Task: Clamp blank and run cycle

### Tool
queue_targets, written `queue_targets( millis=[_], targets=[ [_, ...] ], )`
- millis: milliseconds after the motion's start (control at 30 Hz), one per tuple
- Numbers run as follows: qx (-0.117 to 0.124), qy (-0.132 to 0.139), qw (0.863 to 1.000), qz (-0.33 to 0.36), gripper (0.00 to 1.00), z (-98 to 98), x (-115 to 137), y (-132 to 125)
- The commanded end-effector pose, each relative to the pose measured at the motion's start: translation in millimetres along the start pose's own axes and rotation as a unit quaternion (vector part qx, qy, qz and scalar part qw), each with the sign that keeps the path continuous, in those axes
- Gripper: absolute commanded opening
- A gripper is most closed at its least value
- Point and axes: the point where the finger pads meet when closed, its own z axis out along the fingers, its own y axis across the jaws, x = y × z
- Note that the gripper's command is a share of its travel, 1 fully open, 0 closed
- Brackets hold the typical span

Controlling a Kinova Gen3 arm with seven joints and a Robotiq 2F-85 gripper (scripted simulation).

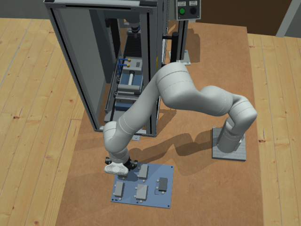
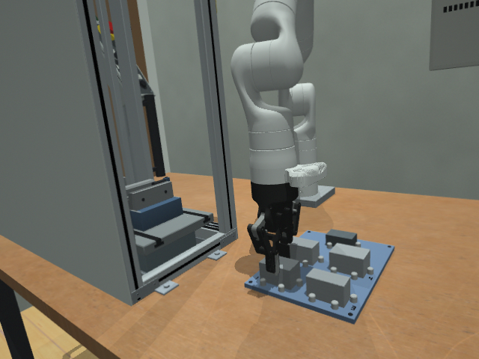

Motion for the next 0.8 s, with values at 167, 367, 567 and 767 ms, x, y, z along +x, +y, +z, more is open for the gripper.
queue_targets(
  millis=[167,367,567,767],
  targets=[
    [-0.001,0.000,1.000,0.000,0.10,-0.6,0.3,0.5],
    [-0.001,0.000,1.000,0.000,0.10,-0.6,0.3,0.5],
    [-0.001,0.000,1.000,0.000,1.00,-0.6,0.3,0.5],
    [-0.001,0.000,1.000,0.000,1.00,-0.6,0.3,0.5]
  ],
)
